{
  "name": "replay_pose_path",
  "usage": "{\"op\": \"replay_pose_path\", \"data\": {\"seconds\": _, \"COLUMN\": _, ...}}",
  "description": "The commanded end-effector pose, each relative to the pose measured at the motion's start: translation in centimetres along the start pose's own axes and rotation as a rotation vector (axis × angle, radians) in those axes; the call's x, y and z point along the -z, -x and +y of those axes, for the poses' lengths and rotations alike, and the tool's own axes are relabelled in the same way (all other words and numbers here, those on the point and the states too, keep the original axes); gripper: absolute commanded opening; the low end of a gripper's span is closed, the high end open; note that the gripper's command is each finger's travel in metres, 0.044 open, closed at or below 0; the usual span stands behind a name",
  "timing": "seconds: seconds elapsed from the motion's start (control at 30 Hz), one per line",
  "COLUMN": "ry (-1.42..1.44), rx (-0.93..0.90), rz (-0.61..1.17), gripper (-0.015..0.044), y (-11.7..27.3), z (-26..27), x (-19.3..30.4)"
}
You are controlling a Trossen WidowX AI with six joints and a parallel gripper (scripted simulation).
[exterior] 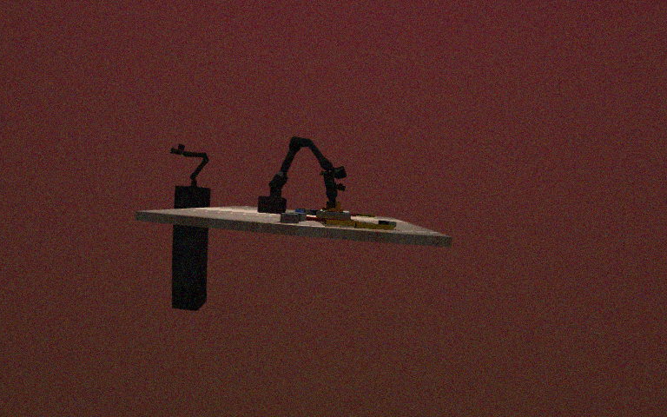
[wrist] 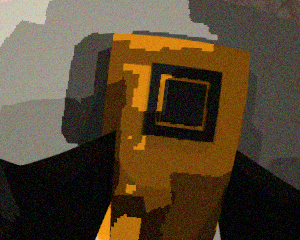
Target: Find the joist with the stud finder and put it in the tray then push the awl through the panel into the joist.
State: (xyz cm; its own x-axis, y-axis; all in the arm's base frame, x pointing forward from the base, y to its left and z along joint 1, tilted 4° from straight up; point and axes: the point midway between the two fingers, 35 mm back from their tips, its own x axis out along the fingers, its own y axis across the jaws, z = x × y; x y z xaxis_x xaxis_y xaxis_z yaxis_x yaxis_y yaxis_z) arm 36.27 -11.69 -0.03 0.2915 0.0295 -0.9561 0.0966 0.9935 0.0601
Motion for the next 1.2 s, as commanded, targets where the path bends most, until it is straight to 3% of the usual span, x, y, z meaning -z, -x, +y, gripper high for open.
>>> {"op": "replay_pose_path", "data": {"seconds": 0.0, "ry": -0.001, "rx": -0.008, "rz": 0.001, "gripper": 0.0000, "y": 0.0, "z": 1.0, "x": 0.1}}
{"op": "replay_pose_path", "data": {"seconds": 1.17, "ry": -0.002, "rx": -0.013, "rz": 0.001, "gripper": 0.0000, "y": 0.0, "z": 6.5, "x": 0.1}}
